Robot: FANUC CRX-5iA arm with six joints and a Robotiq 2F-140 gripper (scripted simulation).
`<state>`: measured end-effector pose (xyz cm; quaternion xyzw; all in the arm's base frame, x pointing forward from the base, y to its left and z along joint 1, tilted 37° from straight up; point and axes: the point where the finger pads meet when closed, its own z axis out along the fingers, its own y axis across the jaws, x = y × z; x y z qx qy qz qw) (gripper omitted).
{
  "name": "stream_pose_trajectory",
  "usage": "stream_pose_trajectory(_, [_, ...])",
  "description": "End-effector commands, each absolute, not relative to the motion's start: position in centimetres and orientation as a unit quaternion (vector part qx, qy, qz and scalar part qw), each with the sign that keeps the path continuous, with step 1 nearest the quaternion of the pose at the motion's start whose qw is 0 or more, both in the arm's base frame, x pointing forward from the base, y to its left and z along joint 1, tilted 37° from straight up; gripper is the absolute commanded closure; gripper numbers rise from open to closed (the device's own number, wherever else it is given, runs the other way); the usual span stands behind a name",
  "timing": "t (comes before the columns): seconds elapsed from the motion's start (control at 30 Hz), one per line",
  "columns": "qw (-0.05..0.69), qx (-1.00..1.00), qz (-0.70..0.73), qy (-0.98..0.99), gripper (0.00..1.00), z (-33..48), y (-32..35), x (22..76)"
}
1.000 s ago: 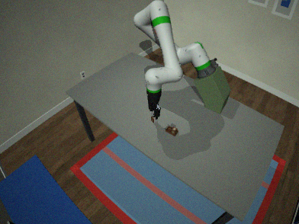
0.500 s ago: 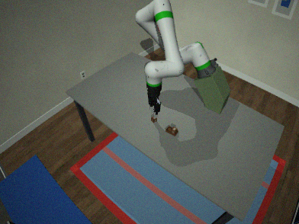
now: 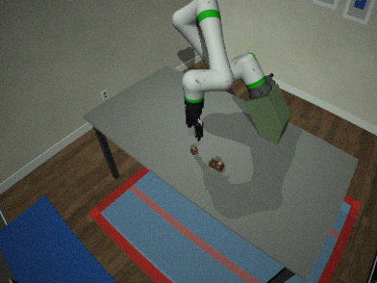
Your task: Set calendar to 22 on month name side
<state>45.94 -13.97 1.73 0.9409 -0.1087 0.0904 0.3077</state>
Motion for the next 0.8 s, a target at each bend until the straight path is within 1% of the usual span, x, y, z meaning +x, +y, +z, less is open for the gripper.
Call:
stream_pose_trajectory(0.0, [0.308,0.941,0.091,-0.109,0.00,1.75,-13.95,45.96])
stream_pose_trajectory(0.63, [0.307,0.941,0.091,-0.111,0.00,1.75,-13.95,45.96])
stream_pose_trajectory(0.77, [0.302,0.934,0.107,-0.160,0.00,1.71,-13.99,45.96])
